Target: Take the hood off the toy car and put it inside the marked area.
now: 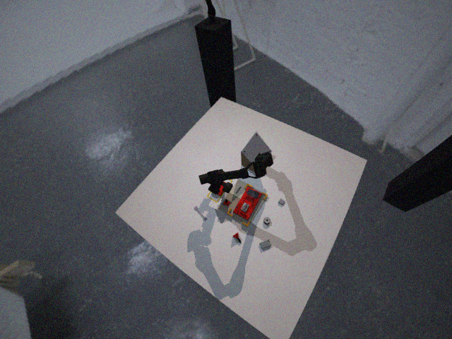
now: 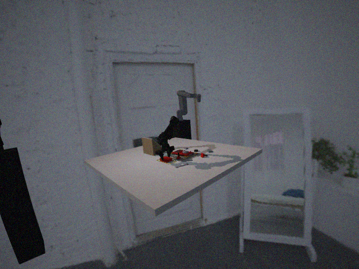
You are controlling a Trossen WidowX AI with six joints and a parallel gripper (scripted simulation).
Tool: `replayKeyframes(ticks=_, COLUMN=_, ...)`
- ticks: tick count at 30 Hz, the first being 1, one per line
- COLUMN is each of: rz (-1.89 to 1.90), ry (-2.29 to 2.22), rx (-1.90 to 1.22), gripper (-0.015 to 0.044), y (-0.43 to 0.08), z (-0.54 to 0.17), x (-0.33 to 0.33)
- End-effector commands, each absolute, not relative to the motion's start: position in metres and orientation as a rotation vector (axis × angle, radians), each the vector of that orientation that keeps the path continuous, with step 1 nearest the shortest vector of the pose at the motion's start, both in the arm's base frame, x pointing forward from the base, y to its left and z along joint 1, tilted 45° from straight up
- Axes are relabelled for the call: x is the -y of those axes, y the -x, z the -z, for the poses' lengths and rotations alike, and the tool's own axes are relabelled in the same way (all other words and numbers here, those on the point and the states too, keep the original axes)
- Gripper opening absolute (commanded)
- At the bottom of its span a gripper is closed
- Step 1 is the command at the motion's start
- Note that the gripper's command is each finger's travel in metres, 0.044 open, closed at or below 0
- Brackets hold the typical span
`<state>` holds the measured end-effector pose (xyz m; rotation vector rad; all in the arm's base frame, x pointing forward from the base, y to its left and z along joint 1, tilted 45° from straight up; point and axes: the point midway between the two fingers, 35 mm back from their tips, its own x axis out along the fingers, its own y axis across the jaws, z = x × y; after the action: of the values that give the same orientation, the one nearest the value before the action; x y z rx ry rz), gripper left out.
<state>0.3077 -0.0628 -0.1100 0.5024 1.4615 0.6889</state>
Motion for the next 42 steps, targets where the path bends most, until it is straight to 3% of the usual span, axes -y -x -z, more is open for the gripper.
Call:
replayKeyframes(ticks=1, rz=-0.689, ry=-0.502, rx=-1.461, gripper=0.0263, y=-0.308, z=0.11, x=0.063)
replayKeyframes(ticks=8, rz=-0.689, ry=-0.502, rx=-1.461, gripper=0.044, y=-0.308, z=0.108, x=0.065)
replayKeyframes(ticks=16, rz=-0.691, ry=-0.506, rx=-1.459, gripper=0.044, y=-0.309, z=0.057, x=0.115)
replayKeyframes(ticks=42, rz=-0.691, ry=-0.506, rx=-1.459, gripper=0.044, y=-0.309, z=0.057, x=0.115)
